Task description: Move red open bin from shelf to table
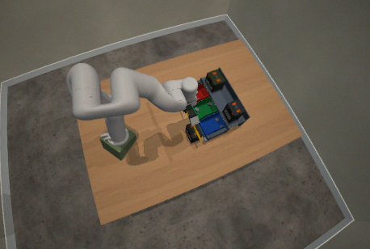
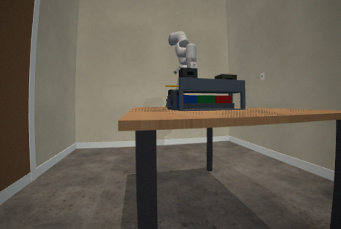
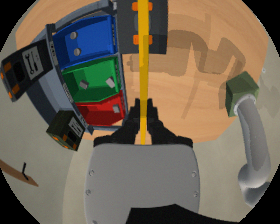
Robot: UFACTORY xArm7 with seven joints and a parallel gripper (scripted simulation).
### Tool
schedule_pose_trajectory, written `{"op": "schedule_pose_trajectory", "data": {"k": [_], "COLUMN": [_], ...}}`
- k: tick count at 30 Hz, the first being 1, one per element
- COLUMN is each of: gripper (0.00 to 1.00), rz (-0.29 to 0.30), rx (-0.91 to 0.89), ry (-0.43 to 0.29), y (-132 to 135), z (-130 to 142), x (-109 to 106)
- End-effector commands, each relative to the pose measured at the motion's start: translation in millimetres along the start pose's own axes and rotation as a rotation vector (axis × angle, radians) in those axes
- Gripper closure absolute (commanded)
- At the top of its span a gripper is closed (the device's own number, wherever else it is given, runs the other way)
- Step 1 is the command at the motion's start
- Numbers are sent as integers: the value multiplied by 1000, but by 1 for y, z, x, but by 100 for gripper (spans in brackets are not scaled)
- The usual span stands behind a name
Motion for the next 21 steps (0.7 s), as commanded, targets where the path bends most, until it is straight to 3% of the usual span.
{"op": "schedule_pose_trajectory", "data": {"k": [1,12,17,21], "gripper": [100,100,100,100], "rz": [-4,-4,-4,-4], "rx": [2,2,2,2], "ry": [1,1,1,1], "y": [27,27,66,66], "z": [0,0,1,1], "x": [-1,-1,-1,-1]}}
Point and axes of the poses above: the point where the finger pads meet when closed, its own x axis out along the fingers, its own y axis across the jaws, z = x × y, the point moved 2 cm from there along -x, back along the fingers, and after that the axes turned 1 degree about -x, right-handed, at the moved point
